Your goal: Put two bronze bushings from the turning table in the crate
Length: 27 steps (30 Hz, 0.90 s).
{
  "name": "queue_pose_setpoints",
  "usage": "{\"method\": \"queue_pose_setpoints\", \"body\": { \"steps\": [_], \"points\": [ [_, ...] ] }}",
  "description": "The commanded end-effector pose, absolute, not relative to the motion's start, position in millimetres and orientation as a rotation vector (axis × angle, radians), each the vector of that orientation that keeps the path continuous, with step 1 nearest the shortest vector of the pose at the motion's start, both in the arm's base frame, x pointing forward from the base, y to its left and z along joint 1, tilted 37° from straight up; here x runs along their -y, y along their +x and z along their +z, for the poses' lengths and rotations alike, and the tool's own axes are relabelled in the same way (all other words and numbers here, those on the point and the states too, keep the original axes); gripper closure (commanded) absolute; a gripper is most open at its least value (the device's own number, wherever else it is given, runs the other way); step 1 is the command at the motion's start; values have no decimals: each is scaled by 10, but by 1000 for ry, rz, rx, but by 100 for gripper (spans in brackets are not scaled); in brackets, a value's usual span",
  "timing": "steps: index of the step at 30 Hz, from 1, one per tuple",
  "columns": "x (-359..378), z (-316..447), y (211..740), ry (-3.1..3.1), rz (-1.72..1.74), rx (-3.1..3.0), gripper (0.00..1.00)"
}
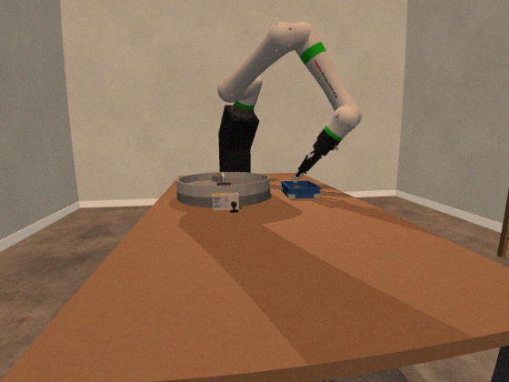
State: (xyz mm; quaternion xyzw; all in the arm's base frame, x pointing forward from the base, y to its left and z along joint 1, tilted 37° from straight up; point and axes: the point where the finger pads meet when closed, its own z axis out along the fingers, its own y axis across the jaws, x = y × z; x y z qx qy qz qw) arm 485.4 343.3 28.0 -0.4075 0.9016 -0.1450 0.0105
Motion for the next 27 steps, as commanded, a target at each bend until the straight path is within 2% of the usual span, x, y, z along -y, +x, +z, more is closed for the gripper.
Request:
{"method": "queue_pose_setpoints", "body": {
  "steps": [1,10,27],
  "points": [
    [-3394,395,4780,-1272,-453,-2813,93],
    [-3279,715,4568,-1272,-453,-2813,93],
    [-3256,780,4525,-1272,-453,-2813,93]
  ]
}}
